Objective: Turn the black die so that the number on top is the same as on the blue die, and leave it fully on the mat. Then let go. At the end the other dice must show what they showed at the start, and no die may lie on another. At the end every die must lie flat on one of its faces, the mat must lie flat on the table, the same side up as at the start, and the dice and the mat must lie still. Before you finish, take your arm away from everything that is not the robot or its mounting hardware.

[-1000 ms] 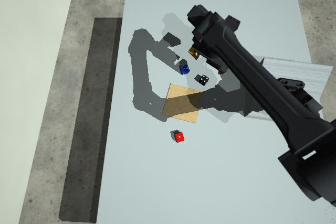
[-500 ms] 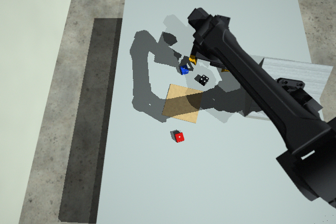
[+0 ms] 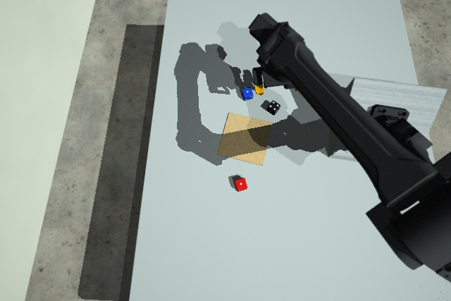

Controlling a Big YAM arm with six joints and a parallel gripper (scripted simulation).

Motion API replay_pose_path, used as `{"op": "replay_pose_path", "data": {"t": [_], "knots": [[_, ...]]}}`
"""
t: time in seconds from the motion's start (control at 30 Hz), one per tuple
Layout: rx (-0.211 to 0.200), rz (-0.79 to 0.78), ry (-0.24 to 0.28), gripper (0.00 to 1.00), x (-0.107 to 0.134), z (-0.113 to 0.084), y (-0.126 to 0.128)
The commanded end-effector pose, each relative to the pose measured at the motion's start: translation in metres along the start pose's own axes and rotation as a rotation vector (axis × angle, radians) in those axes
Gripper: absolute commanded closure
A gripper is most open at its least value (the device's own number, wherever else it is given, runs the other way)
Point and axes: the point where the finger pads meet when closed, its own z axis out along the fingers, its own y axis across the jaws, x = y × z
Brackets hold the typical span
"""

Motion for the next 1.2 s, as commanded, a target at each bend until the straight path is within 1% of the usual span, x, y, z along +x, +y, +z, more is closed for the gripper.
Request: {"op": "replay_pose_path", "data": {"t": [0.0, 0.03, 0.1, 0.2, 0.23, 0.33, 0.37, 0.43, 0.47, 0.5, 0.57, 0.6, 0.63, 0.67, 0.77, 0.9, 1.0, 1.07, 1.17], "knots": [[-0.013, -0.128, -0.018, 0.0, -0.009, -0.006, 0.014], [-0.026, -0.179, -0.014, 0.0, -0.011, -0.006, 0.004], [-0.012, -0.27, -0.003, 0.0, -0.006, 0.003, 0.0], [-0.003, -0.367, 0.0, 0.0, -0.003, 0.006, 0.004], [-0.003, -0.371, 0.0, 0.0, -0.003, 0.007, 0.004], [-0.011, -0.477, -0.023, 0.0, -0.011, -0.002, 0.018], [-0.012, -0.479, -0.023, 0.0, -0.011, -0.003, 0.019], [-0.023, -0.555, -0.033, 0.0, -0.014, -0.002, 0.014], [-0.023, -0.556, -0.033, 0.0, -0.014, -0.002, 0.013], [-0.013, -0.615, -0.017, 0.0, -0.009, 0.005, 0.008], [-0.013, -0.615, -0.017, 0.0, -0.009, 0.005, 0.008], [-0.008, -0.644, -0.009, 0.0, -0.006, 0.009, 0.006], [-0.001, -0.713, 0.009, 0.0, -0.001, 0.014, 0.001], [0.0, -0.726, 0.013, 0.0, 0.0, 0.015, 0.001], [-0.003, -0.829, -0.001, 0.0, -0.003, 0.016, 0.003], [-0.011, -0.945, -0.038, 0.0, -0.014, 0.005, 0.02], [-0.016, -1.02, -0.038, 0.0, -0.015, 0.004, 0.017], [-0.005, -1.092, -0.004, 0.0, -0.004, 0.019, 0.004], [-0.004, -1.102, 0.001, 0.0, -0.002, 0.021, 0.002]]}}
